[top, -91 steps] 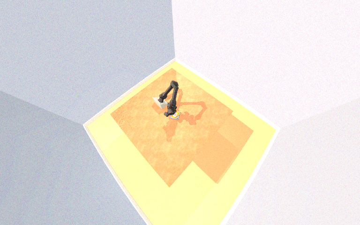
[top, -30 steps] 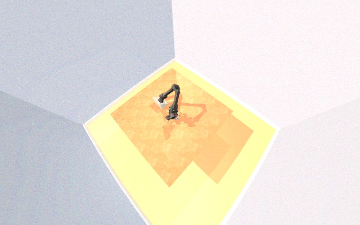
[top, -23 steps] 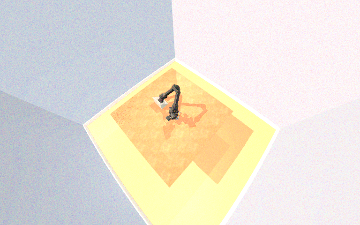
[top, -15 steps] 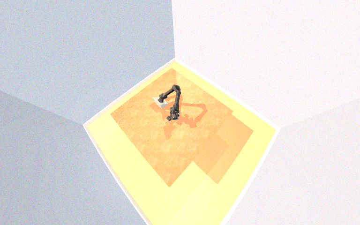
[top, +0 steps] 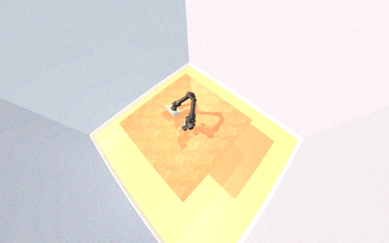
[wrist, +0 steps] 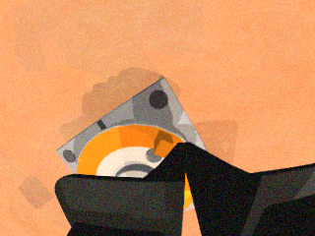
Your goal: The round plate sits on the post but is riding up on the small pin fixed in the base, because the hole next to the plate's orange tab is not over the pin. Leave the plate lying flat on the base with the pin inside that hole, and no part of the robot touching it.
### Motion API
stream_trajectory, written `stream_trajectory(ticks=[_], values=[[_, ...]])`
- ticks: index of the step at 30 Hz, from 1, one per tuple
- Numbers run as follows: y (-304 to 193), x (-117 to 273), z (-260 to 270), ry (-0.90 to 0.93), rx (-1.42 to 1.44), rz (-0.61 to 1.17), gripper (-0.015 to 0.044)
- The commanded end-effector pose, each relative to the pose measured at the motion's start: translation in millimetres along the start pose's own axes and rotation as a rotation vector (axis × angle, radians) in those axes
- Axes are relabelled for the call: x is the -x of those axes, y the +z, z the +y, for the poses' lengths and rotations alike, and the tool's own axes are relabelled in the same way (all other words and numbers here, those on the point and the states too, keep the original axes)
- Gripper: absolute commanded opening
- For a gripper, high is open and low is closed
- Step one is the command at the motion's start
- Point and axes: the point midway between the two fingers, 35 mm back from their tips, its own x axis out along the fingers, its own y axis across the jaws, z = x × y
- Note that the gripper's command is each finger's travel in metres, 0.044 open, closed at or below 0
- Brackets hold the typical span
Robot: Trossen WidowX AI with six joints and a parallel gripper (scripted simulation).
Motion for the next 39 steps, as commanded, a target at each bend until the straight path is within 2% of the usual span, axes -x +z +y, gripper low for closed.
stream_trajectory(ticks=[1,39], values=[[7,2,7,0.002,0.004,-0.008,0.0000],[13,6,46,0.004,0.004,-0.008,0.0000]])
